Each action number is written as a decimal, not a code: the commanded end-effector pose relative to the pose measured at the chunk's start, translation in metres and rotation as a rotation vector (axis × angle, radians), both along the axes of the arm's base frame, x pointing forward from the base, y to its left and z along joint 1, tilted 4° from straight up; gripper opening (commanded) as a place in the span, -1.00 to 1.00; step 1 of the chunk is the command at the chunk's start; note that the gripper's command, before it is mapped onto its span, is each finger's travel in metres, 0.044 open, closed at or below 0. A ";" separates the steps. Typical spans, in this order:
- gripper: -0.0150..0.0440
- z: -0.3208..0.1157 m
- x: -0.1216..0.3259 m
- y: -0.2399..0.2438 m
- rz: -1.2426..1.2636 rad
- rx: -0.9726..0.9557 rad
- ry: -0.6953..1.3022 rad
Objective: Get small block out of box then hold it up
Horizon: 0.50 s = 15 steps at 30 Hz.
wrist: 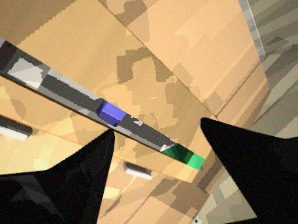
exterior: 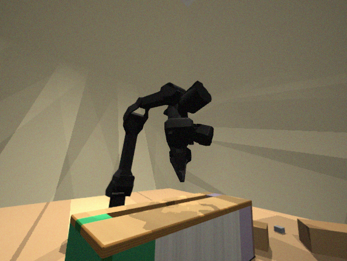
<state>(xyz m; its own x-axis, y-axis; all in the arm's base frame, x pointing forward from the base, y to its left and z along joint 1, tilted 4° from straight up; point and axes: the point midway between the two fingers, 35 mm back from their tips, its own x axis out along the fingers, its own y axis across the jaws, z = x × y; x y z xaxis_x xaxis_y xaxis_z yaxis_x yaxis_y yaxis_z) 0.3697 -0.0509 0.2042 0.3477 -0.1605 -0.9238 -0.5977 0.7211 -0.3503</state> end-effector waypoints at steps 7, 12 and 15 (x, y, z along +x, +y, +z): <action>0.86 -0.027 -0.051 0.060 0.741 -0.241 0.496; 0.86 -0.027 -0.051 0.060 0.741 -0.241 0.496; 0.86 -0.027 -0.051 0.060 0.741 -0.241 0.496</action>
<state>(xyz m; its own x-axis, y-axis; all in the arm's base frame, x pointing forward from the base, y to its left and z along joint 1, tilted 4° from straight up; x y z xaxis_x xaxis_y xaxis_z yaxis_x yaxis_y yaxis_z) 0.3202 0.0084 0.1764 0.0224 -0.2490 -0.9682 -0.9966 0.0712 -0.0414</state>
